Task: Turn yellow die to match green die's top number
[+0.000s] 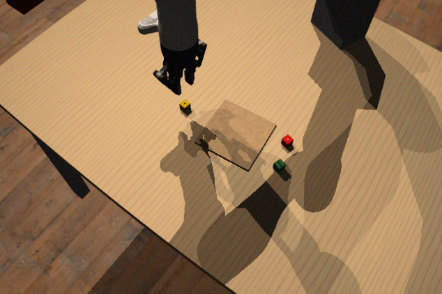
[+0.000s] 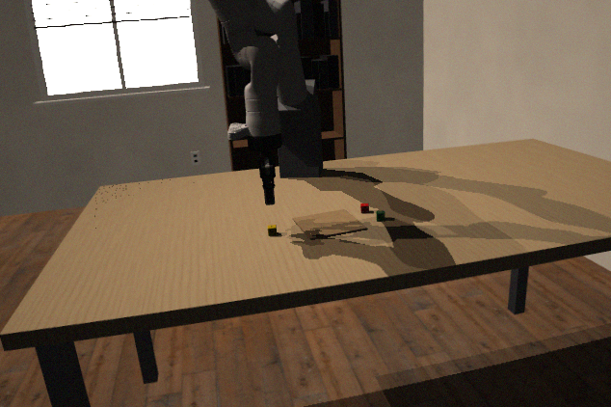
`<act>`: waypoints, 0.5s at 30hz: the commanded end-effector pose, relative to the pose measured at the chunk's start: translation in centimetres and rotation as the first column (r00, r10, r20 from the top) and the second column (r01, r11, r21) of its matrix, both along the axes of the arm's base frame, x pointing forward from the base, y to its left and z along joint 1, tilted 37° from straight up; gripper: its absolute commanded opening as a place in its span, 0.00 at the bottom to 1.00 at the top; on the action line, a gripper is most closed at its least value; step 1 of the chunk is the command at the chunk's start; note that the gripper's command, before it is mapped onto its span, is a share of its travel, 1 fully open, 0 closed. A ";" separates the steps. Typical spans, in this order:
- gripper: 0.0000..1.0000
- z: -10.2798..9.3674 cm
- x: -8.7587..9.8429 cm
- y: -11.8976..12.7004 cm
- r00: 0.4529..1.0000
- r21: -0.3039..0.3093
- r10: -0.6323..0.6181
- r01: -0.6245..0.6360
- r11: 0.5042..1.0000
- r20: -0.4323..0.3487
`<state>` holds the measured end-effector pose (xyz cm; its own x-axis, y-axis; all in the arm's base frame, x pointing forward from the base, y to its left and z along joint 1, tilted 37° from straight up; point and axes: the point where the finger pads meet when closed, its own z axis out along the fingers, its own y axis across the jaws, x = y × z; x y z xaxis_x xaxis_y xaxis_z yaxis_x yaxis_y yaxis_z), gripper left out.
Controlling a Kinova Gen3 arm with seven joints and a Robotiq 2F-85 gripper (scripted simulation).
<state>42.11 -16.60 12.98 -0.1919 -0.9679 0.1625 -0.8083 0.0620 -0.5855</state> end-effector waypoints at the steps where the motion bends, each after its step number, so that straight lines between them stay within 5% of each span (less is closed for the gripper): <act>1: 0.35 0.0 0.0 0.0 1.000 -0.001 0.000 0.000 1.000 0.001; 15: 0.35 -0.5 0.4 -0.2 1.000 -0.001 0.000 0.000 1.000 0.001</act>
<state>42.45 -16.80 12.74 -0.1927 -0.9672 0.1658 -0.8062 0.0597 -0.5886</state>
